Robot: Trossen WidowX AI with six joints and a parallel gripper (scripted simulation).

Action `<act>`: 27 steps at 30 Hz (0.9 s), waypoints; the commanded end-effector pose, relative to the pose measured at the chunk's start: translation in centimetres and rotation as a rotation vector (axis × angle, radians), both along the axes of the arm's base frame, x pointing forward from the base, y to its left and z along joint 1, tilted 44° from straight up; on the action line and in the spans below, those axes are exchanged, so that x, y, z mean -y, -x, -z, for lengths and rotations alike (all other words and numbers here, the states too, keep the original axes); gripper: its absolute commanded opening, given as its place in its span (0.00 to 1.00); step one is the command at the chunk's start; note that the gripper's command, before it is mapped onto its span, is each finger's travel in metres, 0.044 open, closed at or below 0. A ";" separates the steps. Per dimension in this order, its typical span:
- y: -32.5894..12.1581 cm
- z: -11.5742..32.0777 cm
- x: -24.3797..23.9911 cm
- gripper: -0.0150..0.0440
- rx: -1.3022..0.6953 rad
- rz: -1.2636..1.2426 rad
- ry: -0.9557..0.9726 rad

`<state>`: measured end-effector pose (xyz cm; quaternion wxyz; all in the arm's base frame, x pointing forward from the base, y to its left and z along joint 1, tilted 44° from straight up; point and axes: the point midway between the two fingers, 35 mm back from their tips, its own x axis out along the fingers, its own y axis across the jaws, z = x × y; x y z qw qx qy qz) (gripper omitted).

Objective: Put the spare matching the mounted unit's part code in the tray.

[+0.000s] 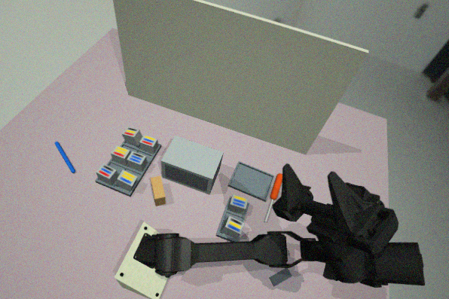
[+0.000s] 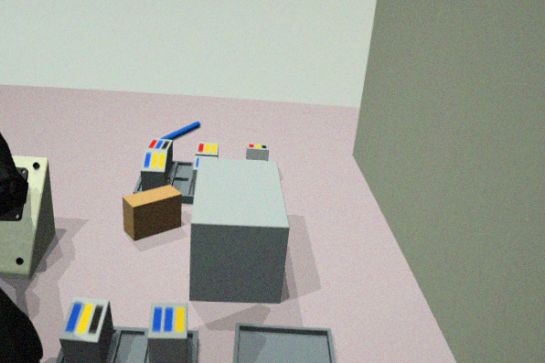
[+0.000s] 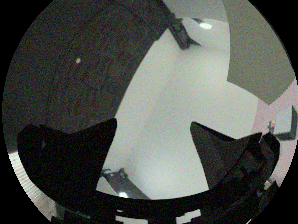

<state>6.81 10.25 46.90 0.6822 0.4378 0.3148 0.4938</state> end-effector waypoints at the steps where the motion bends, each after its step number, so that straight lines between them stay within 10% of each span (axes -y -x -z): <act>1: 0.0 0.0 0.0 0.98 0.000 0.000 0.000; 11: 0.2 0.5 -2.0 1.00 0.077 0.086 0.102; 27: -10.8 10.8 -13.3 1.00 0.249 0.560 1.023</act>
